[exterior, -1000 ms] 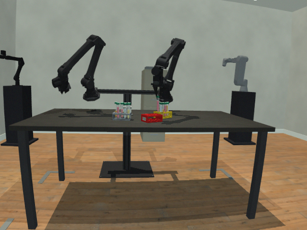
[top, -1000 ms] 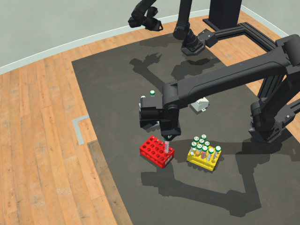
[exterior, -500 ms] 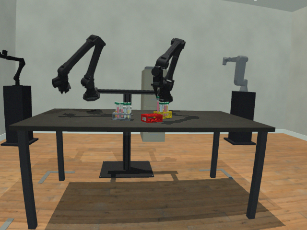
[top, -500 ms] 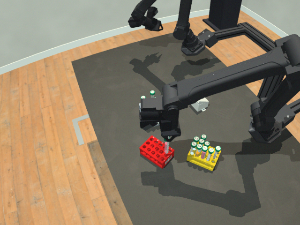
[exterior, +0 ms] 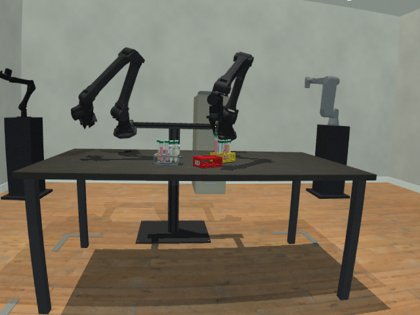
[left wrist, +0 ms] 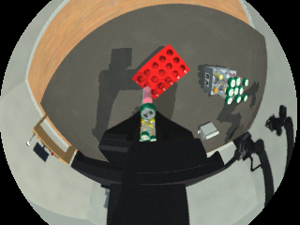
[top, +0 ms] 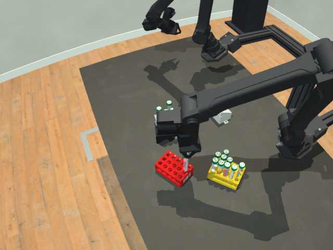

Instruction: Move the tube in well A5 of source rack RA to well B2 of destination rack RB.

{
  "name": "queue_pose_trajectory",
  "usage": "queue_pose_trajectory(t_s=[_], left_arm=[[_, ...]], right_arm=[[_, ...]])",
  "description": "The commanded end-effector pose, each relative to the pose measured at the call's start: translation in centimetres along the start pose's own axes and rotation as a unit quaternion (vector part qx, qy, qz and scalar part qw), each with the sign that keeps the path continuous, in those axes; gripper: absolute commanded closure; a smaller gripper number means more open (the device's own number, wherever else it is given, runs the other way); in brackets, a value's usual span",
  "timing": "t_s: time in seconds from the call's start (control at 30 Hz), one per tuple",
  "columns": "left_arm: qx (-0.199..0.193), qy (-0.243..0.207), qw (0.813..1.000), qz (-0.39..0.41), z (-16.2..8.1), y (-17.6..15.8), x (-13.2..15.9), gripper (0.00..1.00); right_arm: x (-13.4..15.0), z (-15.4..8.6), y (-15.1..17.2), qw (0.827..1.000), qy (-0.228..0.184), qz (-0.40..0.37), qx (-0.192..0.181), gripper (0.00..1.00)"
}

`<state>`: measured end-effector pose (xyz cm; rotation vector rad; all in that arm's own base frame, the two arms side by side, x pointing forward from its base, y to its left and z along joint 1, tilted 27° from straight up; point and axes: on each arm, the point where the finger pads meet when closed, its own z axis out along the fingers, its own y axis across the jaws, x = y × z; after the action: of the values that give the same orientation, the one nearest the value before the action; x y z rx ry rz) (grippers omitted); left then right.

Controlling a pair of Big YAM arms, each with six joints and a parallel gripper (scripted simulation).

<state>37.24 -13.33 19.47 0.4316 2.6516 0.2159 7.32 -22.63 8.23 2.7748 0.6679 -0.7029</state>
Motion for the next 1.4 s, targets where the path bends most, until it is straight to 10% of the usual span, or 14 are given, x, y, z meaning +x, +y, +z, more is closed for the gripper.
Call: queue_pose_trajectory(t_s=[0.0,1.37], left_arm=[[-0.001,0.000,1.000,-0.002,0.6,0.4,-0.1,1.00],[-0.001,0.000,1.000,-0.002,2.2,0.6,0.0,1.00]], right_arm=[[-0.2,-0.5,0.7,1.000,0.001,0.005,-0.008,0.70],[-0.2,-0.5,0.7,1.000,0.001,0.005,-0.008,0.70]])
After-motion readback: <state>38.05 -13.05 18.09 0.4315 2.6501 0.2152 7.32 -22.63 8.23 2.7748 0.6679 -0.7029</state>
